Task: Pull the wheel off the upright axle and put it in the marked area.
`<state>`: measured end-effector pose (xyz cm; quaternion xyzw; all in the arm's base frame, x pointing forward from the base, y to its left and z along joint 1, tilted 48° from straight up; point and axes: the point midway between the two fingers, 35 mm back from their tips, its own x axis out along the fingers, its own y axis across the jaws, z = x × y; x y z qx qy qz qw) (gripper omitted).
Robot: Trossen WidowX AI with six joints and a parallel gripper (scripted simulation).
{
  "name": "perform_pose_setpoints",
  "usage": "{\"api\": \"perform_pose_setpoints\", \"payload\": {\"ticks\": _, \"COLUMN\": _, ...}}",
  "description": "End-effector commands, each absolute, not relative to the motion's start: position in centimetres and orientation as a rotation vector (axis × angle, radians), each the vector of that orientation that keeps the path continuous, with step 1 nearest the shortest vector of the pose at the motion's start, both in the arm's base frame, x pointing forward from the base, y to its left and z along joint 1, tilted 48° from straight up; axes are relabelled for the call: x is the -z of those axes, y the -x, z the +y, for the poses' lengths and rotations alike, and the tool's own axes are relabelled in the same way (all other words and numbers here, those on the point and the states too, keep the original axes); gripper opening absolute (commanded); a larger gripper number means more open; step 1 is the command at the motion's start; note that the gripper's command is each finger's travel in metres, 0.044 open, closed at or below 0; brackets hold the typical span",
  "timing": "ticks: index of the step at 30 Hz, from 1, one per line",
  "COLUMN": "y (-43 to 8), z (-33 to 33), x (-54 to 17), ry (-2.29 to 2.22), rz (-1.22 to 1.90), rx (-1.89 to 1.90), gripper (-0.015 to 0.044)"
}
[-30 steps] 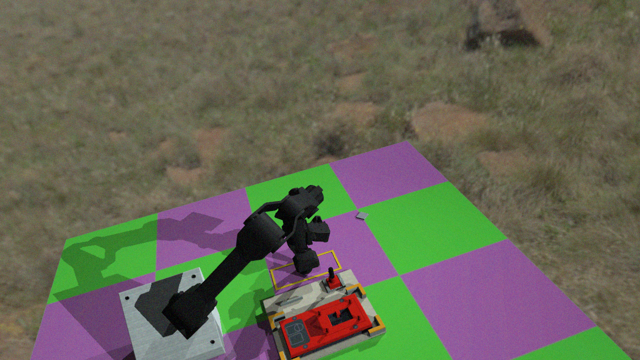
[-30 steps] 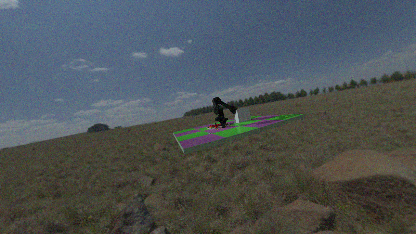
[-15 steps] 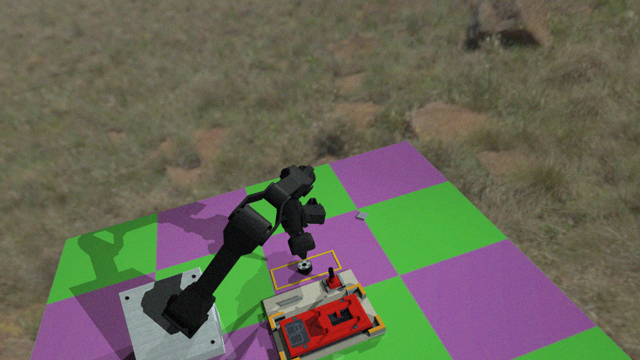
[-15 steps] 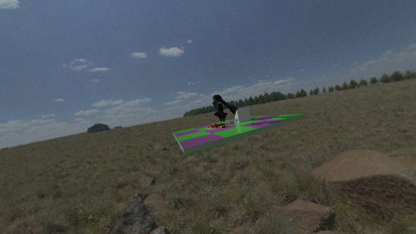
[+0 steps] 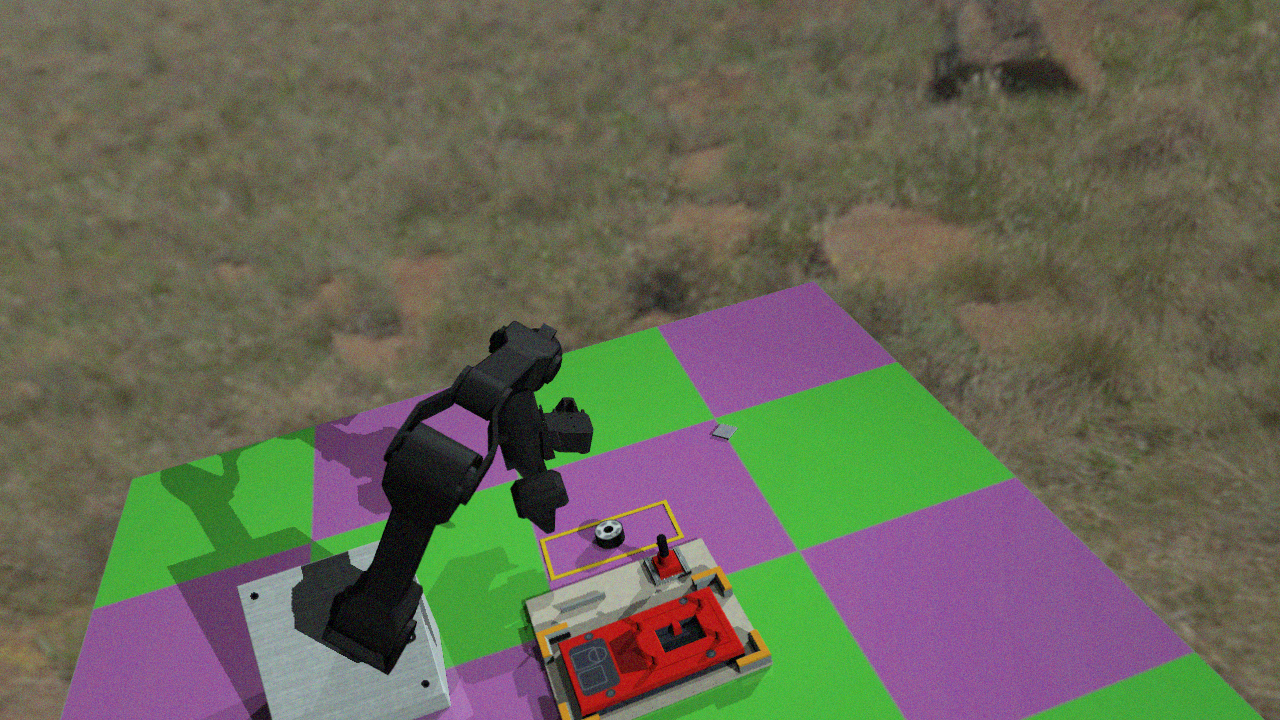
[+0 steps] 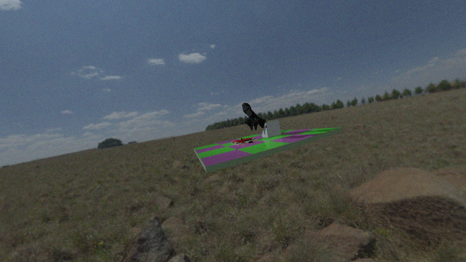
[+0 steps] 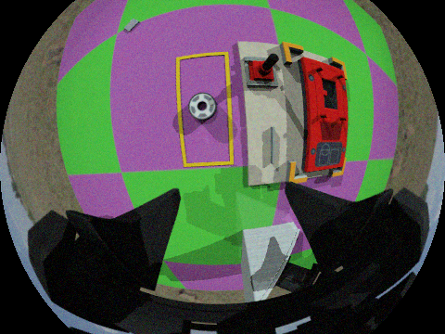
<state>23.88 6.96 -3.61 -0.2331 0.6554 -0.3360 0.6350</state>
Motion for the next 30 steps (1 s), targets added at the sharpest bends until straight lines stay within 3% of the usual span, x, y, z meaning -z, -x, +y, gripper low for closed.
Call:
{"api": "perform_pose_setpoints", "payload": {"ticks": 1, "y": -23.5, "z": 6.91, "x": 3.45, "ry": 0.529, "rz": 1.501, "rx": 0.773, "gripper": 0.044}}
{"api": "perform_pose_setpoints", "payload": {"ticks": 30, "y": -23.5, "z": 6.91, "x": 3.45, "ry": 0.529, "rz": 1.501, "rx": 0.773, "gripper": 0.044}}
